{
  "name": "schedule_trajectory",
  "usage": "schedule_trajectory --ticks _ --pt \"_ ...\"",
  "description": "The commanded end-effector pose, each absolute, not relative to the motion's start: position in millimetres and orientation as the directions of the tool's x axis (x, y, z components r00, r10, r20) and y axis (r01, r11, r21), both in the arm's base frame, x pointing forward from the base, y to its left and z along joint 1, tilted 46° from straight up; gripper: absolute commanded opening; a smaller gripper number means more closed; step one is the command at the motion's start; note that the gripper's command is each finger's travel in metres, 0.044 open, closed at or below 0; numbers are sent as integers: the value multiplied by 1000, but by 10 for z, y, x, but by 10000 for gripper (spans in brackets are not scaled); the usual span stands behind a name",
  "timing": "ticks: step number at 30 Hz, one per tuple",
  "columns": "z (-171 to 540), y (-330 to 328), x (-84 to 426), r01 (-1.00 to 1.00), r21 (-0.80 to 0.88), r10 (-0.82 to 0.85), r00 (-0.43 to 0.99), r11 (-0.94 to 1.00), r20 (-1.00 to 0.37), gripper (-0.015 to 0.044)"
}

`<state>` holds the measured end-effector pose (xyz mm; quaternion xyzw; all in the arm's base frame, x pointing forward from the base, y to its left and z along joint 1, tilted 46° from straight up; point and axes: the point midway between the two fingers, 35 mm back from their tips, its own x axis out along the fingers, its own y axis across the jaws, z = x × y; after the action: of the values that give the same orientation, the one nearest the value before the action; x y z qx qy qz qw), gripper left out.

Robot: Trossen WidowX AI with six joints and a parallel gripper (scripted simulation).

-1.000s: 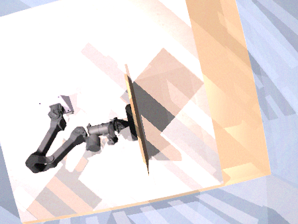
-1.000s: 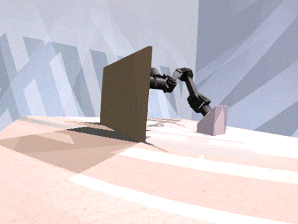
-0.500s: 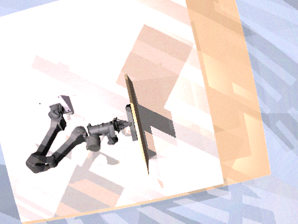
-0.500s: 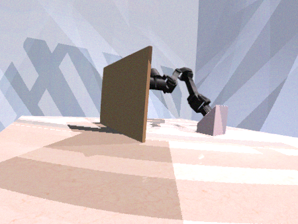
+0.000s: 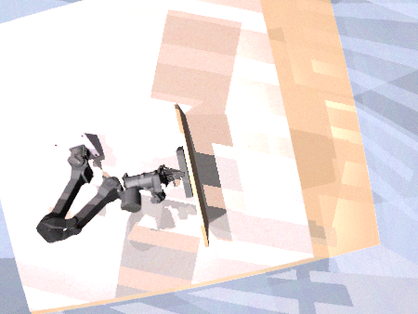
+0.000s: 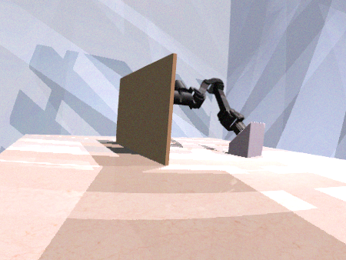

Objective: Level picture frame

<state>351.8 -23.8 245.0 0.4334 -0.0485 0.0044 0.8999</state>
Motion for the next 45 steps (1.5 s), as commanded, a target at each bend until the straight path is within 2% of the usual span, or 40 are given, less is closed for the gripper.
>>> schedule_trajectory --ticks 1,34,44,45 --pt "2453 -238 3518 -49 780 -36 995 624 91 0" --pt "2433 -249 3521 -37 674 -35 995 738 93 0" --pt "2436 -246 3521 -38 688 -35 995 724 91 260" --pt "2436 -246 3521 -38 688 -35 995 724 91 260"
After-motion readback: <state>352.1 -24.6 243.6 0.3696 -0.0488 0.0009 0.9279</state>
